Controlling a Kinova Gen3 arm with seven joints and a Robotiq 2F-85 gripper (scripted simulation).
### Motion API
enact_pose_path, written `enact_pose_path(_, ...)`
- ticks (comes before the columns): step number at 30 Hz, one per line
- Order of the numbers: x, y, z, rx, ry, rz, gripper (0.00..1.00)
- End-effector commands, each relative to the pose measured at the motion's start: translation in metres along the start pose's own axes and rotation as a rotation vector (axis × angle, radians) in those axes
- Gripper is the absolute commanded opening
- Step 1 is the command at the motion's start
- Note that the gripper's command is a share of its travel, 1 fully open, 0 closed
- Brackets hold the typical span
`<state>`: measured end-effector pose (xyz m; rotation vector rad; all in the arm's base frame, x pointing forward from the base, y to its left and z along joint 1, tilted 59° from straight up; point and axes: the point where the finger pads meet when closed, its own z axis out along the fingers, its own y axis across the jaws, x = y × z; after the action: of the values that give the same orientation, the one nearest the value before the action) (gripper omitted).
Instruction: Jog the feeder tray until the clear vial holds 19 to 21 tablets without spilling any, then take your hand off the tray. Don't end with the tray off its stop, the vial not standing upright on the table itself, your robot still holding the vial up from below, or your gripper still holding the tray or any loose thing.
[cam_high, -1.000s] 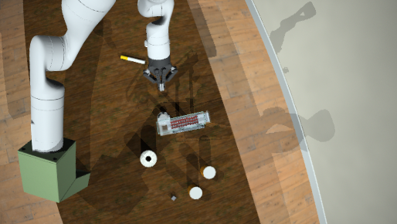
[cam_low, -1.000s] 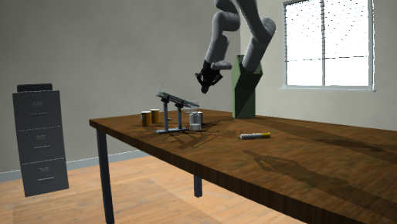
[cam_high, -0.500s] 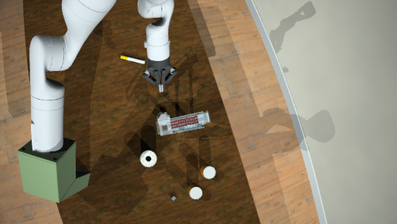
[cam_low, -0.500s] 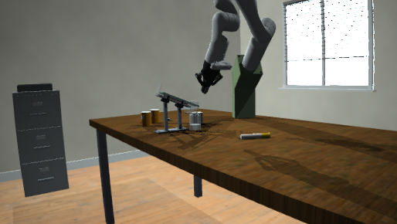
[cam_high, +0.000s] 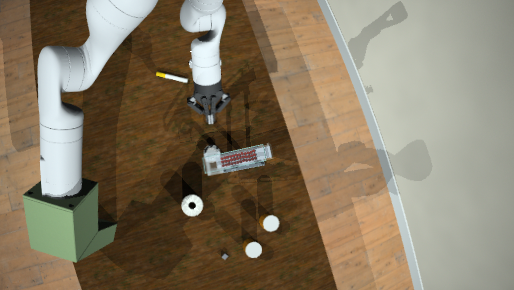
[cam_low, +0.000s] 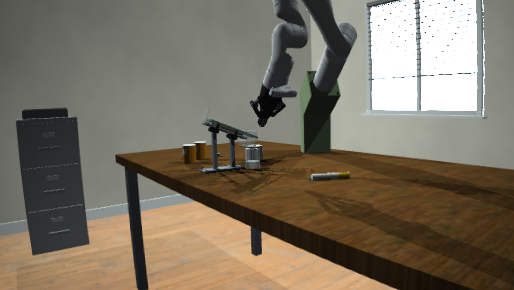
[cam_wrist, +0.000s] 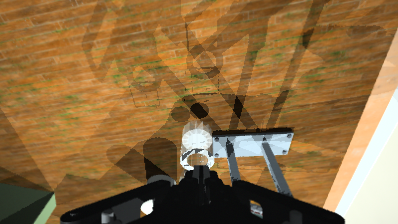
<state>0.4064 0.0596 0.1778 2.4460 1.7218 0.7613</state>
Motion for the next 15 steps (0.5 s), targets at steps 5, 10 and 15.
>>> enact_pose_path(5,0.019,-0.006,0.032,0.011,0.005,-0.02,0.0)
enact_pose_path(10,0.025,-0.006,0.048,0.011,0.005,-0.02,0.0)
enact_pose_path(15,0.036,-0.007,0.076,0.011,0.005,-0.02,0.0)
